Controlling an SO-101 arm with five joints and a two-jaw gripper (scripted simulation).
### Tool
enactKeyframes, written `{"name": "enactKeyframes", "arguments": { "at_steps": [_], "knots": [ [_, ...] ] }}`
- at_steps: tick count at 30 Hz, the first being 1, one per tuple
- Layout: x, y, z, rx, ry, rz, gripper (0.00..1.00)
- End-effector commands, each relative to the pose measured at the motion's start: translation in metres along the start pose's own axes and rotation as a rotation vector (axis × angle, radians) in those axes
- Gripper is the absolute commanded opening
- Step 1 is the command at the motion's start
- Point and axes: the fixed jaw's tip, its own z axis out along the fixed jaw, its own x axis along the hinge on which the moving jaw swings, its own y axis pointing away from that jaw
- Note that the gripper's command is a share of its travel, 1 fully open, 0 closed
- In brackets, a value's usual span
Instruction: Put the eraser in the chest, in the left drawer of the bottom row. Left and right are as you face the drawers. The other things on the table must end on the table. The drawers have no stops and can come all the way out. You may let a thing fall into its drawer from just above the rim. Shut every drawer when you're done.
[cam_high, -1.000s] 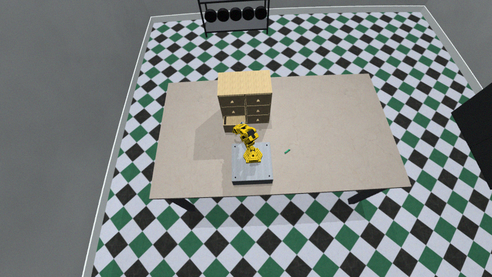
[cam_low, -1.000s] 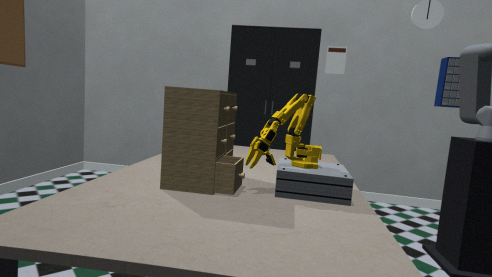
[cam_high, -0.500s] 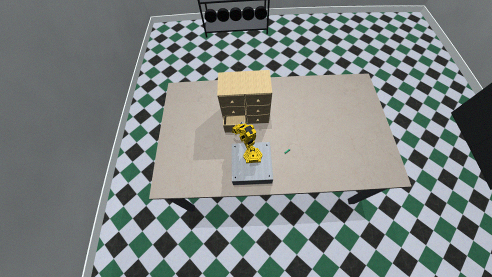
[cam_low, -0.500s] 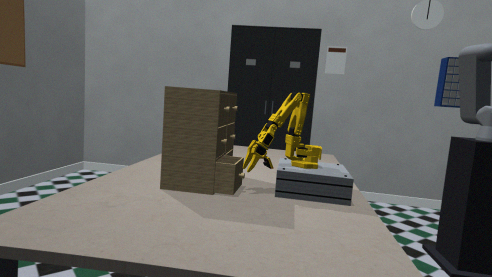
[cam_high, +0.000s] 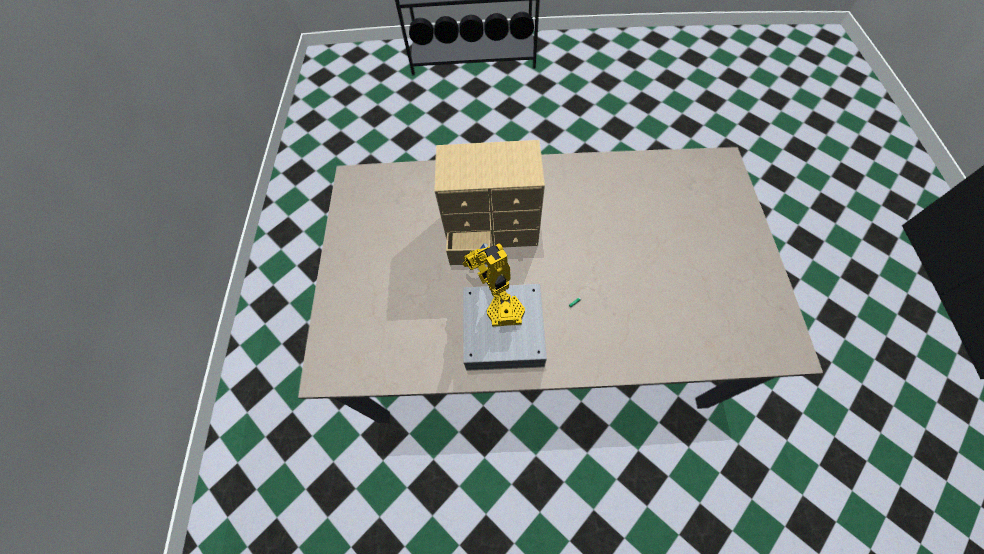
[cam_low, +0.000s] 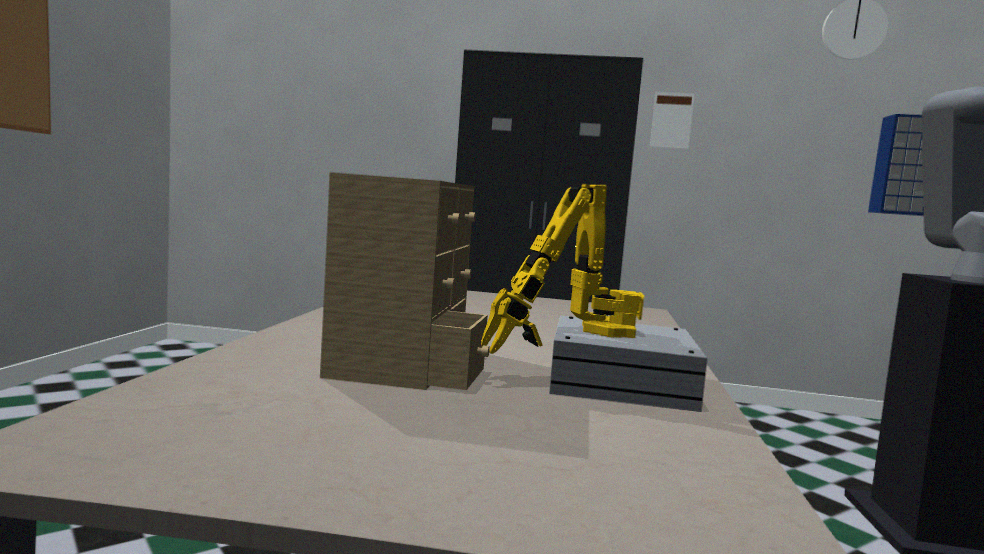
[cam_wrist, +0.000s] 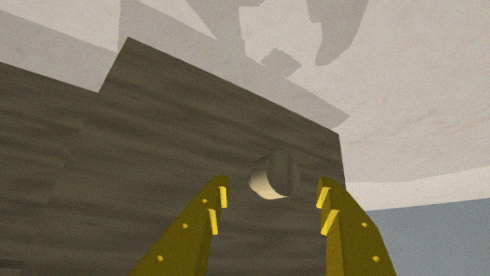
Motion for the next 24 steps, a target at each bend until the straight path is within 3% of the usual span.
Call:
{"name": "enactKeyframes", "arguments": {
  "at_steps": [1,4,24],
  "knots": [
    [0.0023,-0.0015,0.0012,0.004,0.009,-0.002,0.21],
    [0.0006,-0.0015,0.008,0.004,0.009,-0.001,0.21],
    [0.0013,-0.0019,0.0085,0.005,0.009,-0.002,0.21]
  ]
}}
